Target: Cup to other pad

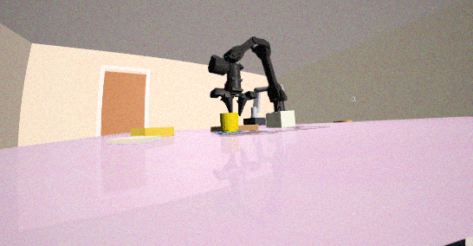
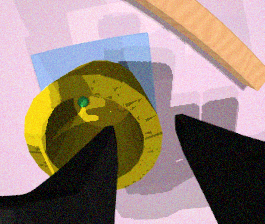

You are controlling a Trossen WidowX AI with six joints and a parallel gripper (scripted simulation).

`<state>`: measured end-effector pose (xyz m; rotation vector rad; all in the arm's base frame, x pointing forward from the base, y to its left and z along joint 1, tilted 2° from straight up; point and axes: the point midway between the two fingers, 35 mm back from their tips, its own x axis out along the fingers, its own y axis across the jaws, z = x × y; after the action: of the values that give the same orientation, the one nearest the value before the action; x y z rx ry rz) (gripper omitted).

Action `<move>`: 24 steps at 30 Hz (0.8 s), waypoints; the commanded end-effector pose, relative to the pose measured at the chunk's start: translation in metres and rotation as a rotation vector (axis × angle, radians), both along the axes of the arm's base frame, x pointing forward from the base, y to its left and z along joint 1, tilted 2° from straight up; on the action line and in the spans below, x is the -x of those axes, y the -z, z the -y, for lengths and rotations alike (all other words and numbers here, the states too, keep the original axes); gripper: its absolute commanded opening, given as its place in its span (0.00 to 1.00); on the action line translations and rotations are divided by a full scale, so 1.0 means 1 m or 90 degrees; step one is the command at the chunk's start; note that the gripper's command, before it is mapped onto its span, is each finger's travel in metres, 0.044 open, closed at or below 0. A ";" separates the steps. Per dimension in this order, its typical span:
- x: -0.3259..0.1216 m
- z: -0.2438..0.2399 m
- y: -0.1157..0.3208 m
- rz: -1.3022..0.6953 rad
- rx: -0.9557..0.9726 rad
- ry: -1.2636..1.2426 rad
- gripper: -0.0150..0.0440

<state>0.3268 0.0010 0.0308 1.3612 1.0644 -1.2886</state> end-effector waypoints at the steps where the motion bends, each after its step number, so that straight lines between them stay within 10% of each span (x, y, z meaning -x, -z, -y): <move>1: 0.000 0.001 0.008 -0.001 0.002 0.002 0.54; 24: 0.001 0.000 0.026 -0.002 0.000 0.001 0.47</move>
<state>0.3259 0.0006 0.0041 1.3602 1.0663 -1.2929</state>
